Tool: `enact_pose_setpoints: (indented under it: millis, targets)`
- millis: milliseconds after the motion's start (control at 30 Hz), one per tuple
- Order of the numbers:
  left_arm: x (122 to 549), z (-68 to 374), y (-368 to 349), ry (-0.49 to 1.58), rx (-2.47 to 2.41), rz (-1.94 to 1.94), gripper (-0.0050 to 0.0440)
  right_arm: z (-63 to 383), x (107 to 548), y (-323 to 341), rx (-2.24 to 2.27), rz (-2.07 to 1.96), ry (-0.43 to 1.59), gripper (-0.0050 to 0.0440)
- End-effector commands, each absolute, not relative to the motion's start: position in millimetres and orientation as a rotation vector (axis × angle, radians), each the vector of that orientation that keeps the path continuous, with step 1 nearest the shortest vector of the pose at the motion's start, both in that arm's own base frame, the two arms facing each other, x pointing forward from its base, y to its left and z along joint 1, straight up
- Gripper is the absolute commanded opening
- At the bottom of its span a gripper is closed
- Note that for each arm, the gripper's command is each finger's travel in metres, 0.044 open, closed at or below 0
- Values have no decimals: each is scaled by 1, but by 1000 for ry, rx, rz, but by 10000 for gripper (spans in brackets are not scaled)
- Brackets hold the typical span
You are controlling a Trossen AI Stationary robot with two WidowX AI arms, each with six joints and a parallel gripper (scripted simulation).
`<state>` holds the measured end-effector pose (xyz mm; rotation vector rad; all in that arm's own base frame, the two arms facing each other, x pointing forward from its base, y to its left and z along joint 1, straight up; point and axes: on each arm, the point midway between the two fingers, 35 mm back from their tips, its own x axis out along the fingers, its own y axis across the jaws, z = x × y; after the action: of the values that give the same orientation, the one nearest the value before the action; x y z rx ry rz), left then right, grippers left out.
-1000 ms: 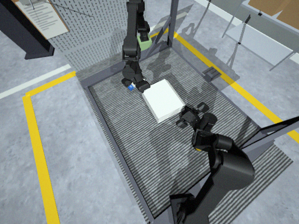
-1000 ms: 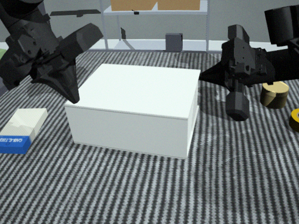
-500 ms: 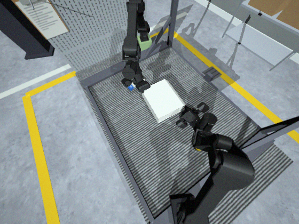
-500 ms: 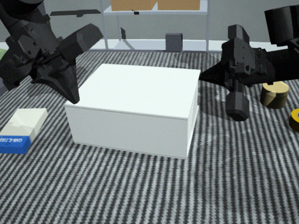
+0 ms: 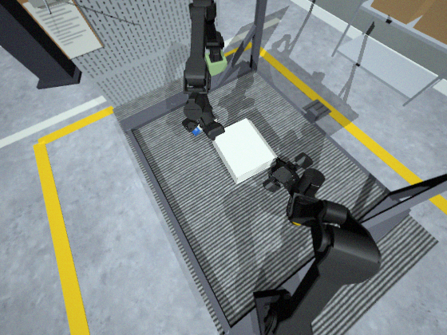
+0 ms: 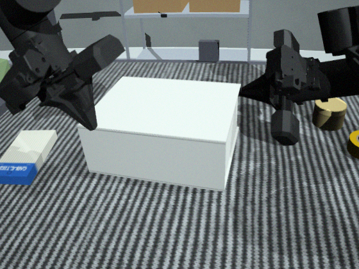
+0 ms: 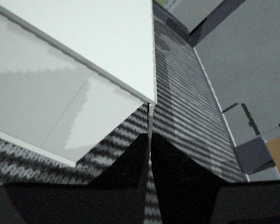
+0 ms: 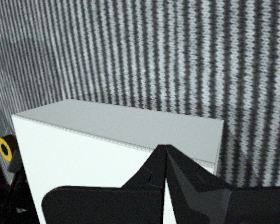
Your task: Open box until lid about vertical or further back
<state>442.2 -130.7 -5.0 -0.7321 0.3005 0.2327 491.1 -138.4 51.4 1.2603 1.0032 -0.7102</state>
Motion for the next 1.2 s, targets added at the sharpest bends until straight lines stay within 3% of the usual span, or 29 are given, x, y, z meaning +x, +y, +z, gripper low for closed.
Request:
enact_pose_setpoints:
  millis: [0,1167]
  targets:
    - [446,5,-133,279,-747,221,5,46,491,-138,1261,-710,1001,-50]
    - [442,15,-130,273,-750,221,5,46,494,-139,1260,-703,989,-50]
